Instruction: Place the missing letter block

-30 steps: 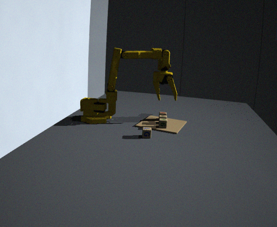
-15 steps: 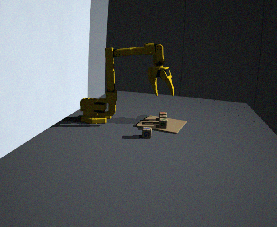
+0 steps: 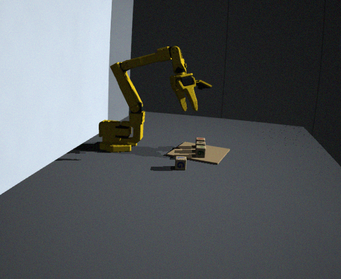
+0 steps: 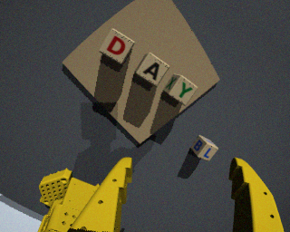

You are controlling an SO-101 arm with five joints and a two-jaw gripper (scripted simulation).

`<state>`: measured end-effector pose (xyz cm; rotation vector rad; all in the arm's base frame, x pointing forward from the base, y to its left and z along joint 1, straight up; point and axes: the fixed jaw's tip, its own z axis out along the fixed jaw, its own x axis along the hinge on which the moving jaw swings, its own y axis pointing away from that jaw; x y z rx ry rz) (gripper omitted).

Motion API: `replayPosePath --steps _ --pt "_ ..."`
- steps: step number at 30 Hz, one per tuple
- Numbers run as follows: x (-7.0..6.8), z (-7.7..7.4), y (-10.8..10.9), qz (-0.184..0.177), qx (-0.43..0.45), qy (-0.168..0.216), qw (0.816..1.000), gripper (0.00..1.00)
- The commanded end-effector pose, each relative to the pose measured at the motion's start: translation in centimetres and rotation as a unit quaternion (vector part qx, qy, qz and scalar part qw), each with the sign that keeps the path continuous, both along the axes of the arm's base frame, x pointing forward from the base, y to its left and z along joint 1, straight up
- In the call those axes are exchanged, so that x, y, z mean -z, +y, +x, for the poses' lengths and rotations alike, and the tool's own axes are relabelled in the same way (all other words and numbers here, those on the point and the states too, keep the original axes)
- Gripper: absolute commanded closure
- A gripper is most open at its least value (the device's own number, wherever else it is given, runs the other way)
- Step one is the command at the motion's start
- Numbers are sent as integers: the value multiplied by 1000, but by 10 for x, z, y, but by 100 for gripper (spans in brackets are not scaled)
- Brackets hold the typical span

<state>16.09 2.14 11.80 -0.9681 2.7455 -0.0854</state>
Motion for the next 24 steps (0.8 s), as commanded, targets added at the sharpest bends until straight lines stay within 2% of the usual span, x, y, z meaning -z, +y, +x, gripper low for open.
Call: replayPosePath --steps 1,9,11,18,24 --pt "-9 -5 -7 24 92 -40 995 67" --pt "-12 -17 -17 63 240 -72 966 67" --pt "-12 -17 -17 63 240 -72 966 67" --pt "-12 -21 -21 82 304 -87 945 67" --pt "-11 -23 -22 86 318 -90 940 67"
